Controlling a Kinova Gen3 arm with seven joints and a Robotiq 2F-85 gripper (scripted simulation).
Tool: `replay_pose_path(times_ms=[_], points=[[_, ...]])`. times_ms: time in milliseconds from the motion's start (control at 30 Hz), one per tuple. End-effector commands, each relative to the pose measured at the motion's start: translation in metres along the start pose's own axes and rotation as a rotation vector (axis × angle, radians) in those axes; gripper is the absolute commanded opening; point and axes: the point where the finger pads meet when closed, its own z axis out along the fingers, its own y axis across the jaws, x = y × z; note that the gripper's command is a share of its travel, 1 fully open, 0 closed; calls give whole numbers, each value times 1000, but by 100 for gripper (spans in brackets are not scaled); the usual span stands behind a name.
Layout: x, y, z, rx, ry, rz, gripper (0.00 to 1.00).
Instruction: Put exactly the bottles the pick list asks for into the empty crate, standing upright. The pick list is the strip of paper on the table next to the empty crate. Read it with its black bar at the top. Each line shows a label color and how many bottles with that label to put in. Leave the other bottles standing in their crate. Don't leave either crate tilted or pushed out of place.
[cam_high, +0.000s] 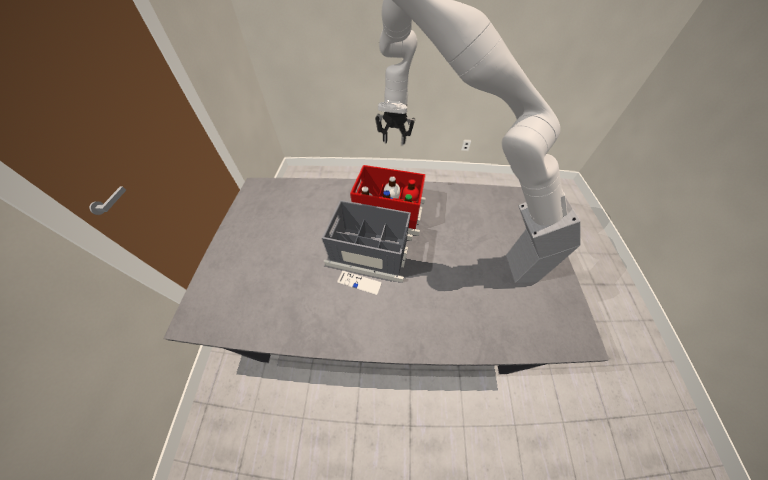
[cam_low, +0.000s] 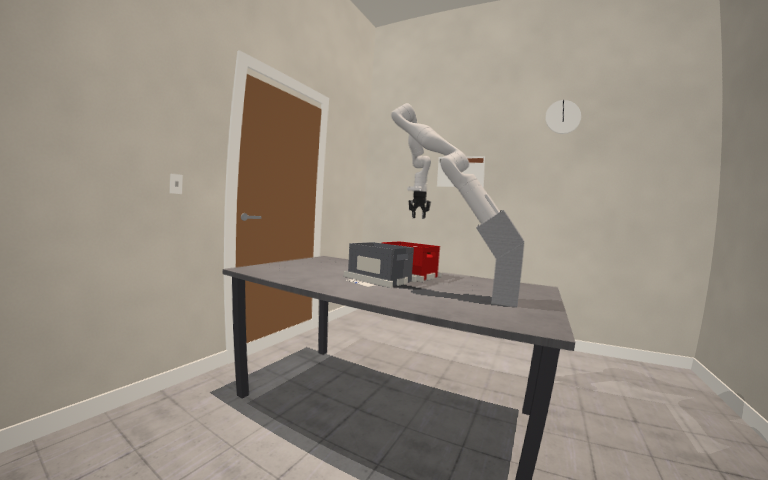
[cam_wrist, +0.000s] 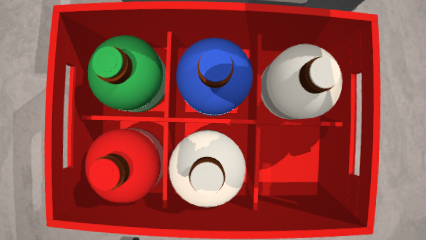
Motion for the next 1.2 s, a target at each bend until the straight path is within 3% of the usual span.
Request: replay_pose_path(times_ms=[0, 1033, 1167], points=[[0, 0, -1, -1, -1, 0, 67], [0, 0, -1, -1, -1, 0, 67], [9, 8, 8, -1, -1, -100, 67]])
